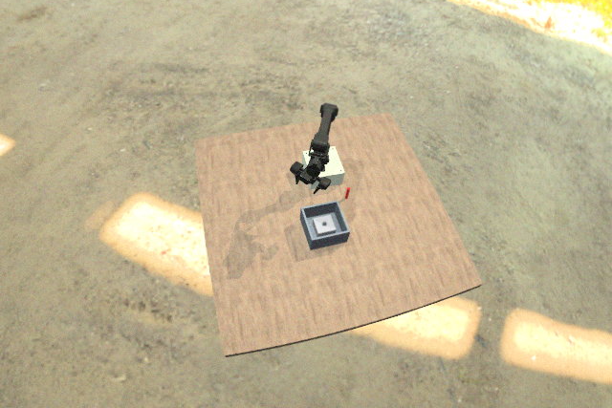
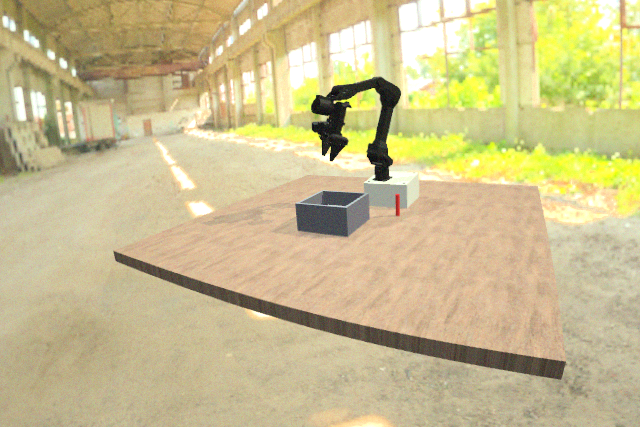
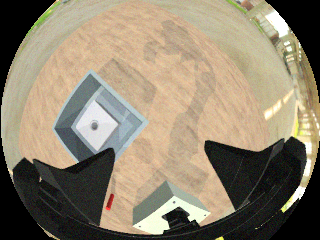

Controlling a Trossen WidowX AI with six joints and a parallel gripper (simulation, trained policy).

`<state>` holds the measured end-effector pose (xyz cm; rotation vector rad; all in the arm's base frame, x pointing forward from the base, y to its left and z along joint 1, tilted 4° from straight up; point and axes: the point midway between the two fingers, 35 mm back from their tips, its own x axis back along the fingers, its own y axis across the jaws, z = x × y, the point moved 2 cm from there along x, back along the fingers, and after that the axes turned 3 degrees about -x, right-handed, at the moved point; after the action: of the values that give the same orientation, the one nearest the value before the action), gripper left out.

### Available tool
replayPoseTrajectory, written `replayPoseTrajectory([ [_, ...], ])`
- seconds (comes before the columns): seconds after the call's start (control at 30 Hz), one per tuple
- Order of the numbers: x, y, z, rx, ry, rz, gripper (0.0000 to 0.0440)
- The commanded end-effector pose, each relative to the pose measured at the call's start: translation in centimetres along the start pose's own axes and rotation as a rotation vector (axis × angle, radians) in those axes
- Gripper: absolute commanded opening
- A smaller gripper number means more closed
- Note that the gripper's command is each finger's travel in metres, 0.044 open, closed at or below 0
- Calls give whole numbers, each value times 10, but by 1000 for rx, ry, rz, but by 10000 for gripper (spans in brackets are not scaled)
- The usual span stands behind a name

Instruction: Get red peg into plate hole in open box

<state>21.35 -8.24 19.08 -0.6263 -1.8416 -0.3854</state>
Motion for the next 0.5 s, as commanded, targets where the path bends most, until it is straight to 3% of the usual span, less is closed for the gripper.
replayPoseTrajectory([
  [0.0, 4, 20, 13, -36, 50, -2, 440],
  [0.47, 11, 74, 76, -115, 225, 53, 440],
])
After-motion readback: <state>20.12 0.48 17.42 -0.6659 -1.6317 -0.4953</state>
